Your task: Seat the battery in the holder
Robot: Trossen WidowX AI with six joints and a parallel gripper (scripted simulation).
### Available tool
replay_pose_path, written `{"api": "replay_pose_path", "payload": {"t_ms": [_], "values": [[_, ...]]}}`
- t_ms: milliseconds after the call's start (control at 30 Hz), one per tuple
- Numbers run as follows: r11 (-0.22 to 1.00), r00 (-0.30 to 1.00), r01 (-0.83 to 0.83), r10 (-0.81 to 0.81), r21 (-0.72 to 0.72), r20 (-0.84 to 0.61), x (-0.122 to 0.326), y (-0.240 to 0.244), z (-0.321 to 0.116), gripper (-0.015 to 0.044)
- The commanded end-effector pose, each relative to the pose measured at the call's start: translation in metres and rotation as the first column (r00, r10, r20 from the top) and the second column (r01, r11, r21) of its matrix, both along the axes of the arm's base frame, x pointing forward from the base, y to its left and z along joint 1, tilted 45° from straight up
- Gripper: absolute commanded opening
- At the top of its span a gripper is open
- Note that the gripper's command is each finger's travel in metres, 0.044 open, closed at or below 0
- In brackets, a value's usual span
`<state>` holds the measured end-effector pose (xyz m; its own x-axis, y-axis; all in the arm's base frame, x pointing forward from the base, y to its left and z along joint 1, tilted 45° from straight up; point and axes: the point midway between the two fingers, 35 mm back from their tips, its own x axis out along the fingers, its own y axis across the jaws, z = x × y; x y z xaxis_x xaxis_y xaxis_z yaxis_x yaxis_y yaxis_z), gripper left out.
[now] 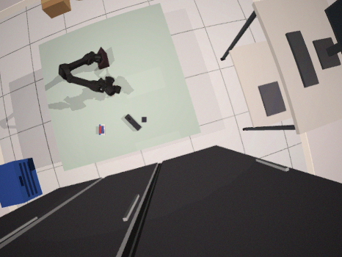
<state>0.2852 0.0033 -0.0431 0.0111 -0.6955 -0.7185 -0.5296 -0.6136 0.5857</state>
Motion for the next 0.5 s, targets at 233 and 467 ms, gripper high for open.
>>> {"api": "replay_pose_path", "payload": {"t_ms": [233, 467], "values": [[1.000, 1.000, -0.003, 0.003, 0.000, 0.002, 0.001, 0.011, 0.010, 0.0215], [1.000, 1.000, 0.000, 0.000, 0.006, 0.001, -0.002, 0.056, 0.055, 0.0398]]}}
